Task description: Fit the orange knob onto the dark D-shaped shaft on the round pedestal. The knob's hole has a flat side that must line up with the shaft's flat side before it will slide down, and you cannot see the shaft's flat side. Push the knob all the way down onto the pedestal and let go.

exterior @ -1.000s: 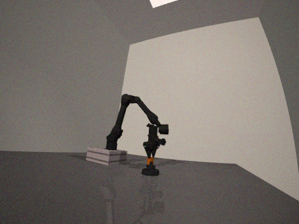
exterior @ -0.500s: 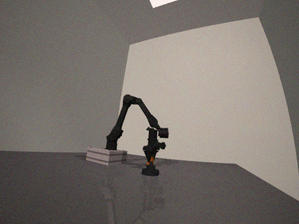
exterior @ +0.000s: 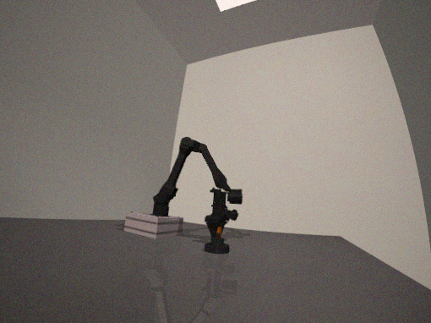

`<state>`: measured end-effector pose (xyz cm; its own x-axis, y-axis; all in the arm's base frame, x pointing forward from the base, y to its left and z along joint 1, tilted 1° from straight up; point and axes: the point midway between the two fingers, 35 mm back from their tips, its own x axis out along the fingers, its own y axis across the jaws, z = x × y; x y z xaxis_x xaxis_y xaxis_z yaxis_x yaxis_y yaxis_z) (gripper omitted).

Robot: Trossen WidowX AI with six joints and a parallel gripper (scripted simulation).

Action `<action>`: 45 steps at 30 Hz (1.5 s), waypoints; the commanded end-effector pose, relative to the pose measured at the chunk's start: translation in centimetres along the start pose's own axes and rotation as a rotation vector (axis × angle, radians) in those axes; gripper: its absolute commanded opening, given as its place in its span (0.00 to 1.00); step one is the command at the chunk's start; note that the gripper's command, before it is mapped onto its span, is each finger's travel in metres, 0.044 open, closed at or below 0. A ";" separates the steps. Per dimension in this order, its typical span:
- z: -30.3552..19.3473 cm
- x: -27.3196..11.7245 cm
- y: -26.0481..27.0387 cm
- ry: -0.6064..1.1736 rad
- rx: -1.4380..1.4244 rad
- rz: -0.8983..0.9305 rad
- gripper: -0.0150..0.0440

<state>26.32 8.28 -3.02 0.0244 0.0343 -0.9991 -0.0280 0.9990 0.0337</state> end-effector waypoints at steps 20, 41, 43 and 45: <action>0.4 -2.1 0.1 0.002 0.006 -0.003 0.25; 0.0 -13.8 0.0 0.002 0.006 -0.004 0.25; 0.2 -13.7 -0.3 0.002 0.006 -0.004 0.25; 0.5 -13.6 -0.7 0.002 0.006 -0.004 0.25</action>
<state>25.92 7.53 10.32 0.0121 0.0288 -0.9995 -0.0194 0.9994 0.0285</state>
